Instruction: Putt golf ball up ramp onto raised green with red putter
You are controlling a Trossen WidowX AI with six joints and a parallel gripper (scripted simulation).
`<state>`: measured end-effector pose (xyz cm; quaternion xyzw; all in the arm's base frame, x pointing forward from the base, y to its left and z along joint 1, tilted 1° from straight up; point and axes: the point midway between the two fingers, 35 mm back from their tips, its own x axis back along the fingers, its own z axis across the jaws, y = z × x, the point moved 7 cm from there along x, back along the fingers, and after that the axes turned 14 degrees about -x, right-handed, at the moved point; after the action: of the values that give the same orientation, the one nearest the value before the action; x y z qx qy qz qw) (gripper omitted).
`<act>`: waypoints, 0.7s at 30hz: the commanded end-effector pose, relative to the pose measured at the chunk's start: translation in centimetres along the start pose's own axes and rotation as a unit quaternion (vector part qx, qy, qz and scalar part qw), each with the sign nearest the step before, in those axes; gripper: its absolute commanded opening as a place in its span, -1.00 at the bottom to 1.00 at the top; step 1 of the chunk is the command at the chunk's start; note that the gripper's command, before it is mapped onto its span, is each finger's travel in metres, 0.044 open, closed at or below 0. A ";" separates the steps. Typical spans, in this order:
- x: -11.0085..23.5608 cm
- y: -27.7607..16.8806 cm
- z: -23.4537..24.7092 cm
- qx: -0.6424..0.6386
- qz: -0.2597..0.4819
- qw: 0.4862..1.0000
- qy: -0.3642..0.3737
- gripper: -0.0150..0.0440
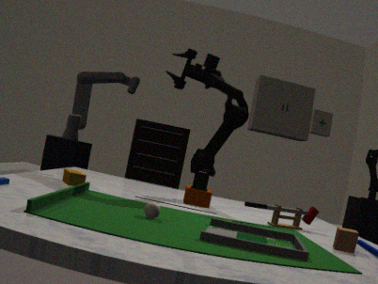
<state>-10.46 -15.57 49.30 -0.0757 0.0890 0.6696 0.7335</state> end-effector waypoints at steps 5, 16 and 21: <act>-2.3 -1.8 -2.0 0.022 0.066 0.997 -0.027 1.00; -6.5 -12.0 -8.5 0.124 0.310 0.939 -0.082 1.00; -5.9 -17.9 -11.0 0.187 0.424 0.883 -0.071 1.00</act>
<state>3.18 -25.33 41.37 0.1247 0.1495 0.8725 0.4482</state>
